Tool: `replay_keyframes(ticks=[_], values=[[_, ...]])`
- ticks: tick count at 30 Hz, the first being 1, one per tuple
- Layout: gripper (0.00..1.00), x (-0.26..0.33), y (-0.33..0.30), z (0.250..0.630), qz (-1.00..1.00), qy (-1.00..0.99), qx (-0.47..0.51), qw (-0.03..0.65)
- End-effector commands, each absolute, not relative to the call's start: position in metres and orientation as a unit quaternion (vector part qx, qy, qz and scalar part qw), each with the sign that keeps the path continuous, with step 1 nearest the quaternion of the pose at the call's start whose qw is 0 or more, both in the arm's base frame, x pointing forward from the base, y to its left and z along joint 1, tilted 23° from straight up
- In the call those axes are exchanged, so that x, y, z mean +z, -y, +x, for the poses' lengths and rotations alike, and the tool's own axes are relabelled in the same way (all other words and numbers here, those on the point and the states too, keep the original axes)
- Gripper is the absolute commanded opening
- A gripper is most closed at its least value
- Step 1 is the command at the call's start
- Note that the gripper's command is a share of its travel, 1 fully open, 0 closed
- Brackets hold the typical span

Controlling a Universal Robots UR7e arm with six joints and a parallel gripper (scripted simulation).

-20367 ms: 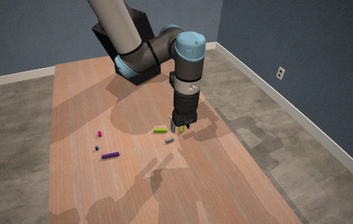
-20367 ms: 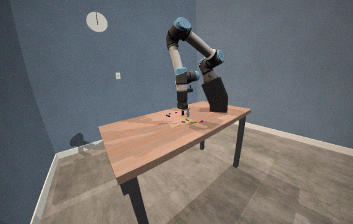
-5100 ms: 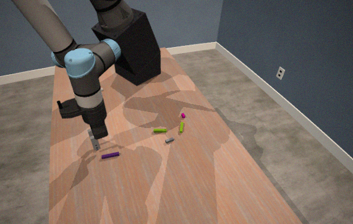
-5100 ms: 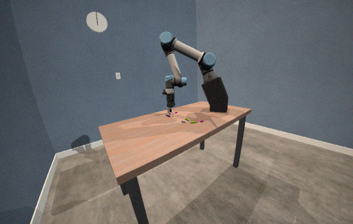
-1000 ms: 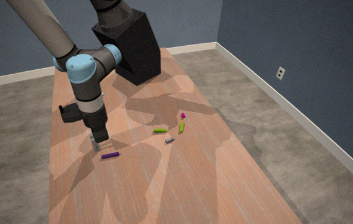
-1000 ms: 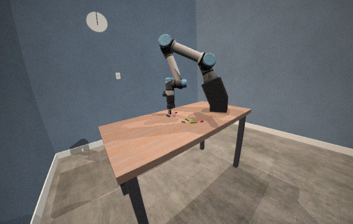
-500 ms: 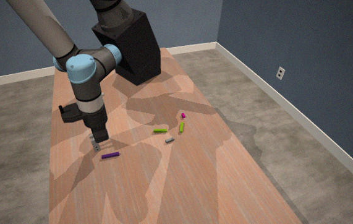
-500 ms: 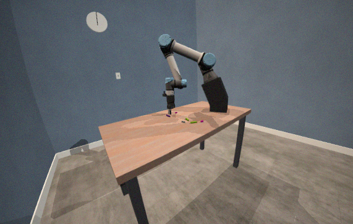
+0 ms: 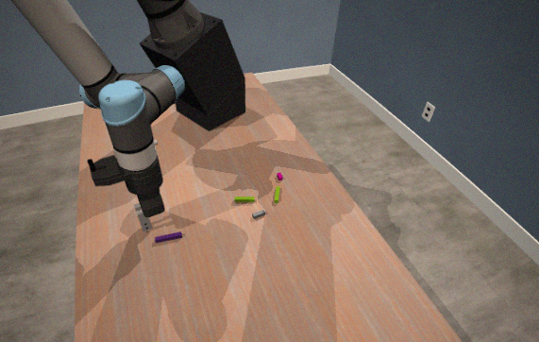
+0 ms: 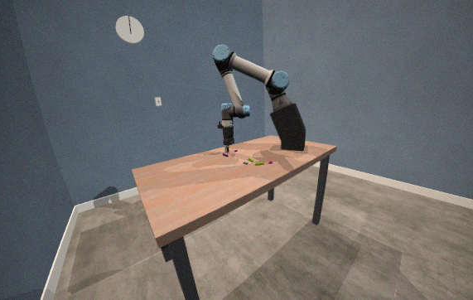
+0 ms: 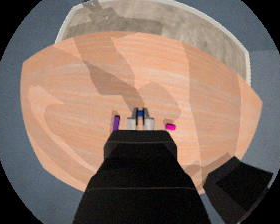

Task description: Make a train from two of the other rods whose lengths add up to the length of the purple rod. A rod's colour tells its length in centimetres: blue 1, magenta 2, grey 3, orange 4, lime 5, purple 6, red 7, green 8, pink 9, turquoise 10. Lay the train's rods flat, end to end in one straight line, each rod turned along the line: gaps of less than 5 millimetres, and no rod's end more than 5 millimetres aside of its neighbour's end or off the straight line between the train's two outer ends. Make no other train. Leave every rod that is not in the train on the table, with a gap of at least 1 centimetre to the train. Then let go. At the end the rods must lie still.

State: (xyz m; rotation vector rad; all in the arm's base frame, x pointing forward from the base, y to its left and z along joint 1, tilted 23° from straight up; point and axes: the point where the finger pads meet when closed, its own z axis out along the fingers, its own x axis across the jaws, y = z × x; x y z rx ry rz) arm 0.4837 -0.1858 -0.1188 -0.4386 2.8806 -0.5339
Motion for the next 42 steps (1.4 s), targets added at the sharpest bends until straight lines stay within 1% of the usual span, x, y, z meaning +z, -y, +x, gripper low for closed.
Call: replay_keyframes(ticks=[1, 12, 23, 42], values=[[0.24, -0.107, 0.179, 0.479, -0.149, -0.969, -0.178, 0.088], [0.24, -0.064, 0.164, 0.468, -0.149, -0.969, -0.178, 0.088], [0.24, -0.038, 0.155, 0.462, -0.149, -0.969, -0.178, 0.088], [0.24, -0.033, 0.153, 0.461, -0.148, -0.969, -0.178, 0.088]])
